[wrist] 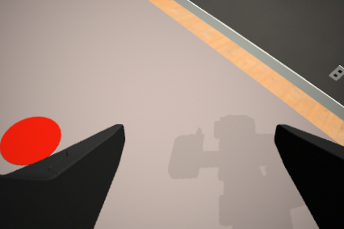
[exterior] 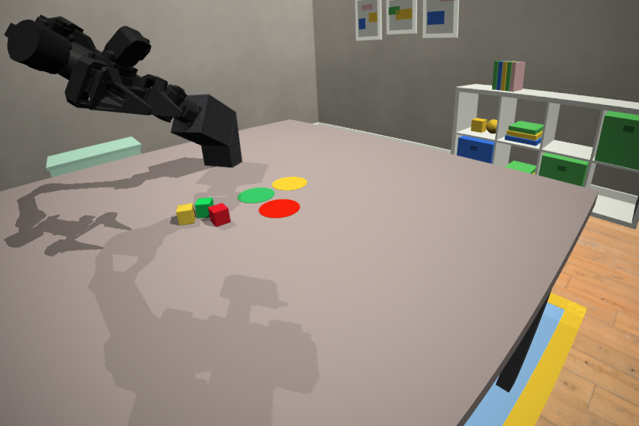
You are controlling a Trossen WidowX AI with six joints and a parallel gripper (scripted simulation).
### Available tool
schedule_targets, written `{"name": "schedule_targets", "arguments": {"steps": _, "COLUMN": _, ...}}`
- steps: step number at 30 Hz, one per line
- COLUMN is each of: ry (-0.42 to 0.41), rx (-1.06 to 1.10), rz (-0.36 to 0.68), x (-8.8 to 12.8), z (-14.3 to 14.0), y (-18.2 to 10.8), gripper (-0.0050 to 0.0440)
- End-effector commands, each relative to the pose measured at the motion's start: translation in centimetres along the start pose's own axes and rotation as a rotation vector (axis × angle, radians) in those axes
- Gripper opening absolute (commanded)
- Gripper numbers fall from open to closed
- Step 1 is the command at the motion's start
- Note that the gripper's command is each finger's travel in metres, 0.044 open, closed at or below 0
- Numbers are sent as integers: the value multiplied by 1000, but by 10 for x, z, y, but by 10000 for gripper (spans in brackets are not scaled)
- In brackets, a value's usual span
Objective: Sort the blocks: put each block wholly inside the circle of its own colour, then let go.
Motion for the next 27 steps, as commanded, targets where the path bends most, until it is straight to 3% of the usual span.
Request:
{"name": "schedule_targets", "arguments": {"steps": 1, "ry": -12, "rx": 2, "rz": -5, "x": 3, "z": -2, "y": 1, "gripper": 400}}
{"name": "schedule_targets", "arguments": {"steps": 4, "ry": 40, "rx": -85, "rz": 50, "x": -9, "z": 6, "y": -1, "gripper": 328}}
{"name": "schedule_targets", "arguments": {"steps": 7, "ry": 124, "rx": -273, "rz": 206, "x": -32, "z": 24, "y": -4, "gripper": 265}}
{"name": "schedule_targets", "arguments": {"steps": 14, "ry": 161, "rx": -508, "rz": 455, "x": -58, "z": 49, "y": -6, "gripper": 265}}
{"name": "schedule_targets", "arguments": {"steps": 16, "ry": 161, "rx": -508, "rz": 455, "x": -58, "z": 49, "y": -6, "gripper": 265}}
{"name": "schedule_targets", "arguments": {"steps": 20, "ry": 132, "rx": -640, "rz": 643, "x": -73, "z": 71, "y": -7, "gripper": 265}}
{"name": "schedule_targets", "arguments": {"steps": 27, "ry": 3, "rx": -760, "rz": 847, "x": -87, "z": 95, "y": -5, "gripper": 265}}
Point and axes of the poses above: the point midway between the two fingers, 35 mm back from their tips, its own x axis back along the fingers, its own z axis across the jaws, y = z × x, the point moved 10 cm from there along x, back along the fingers, and after that the axes turned 12 degrees about -x, right-handed, at the moved point
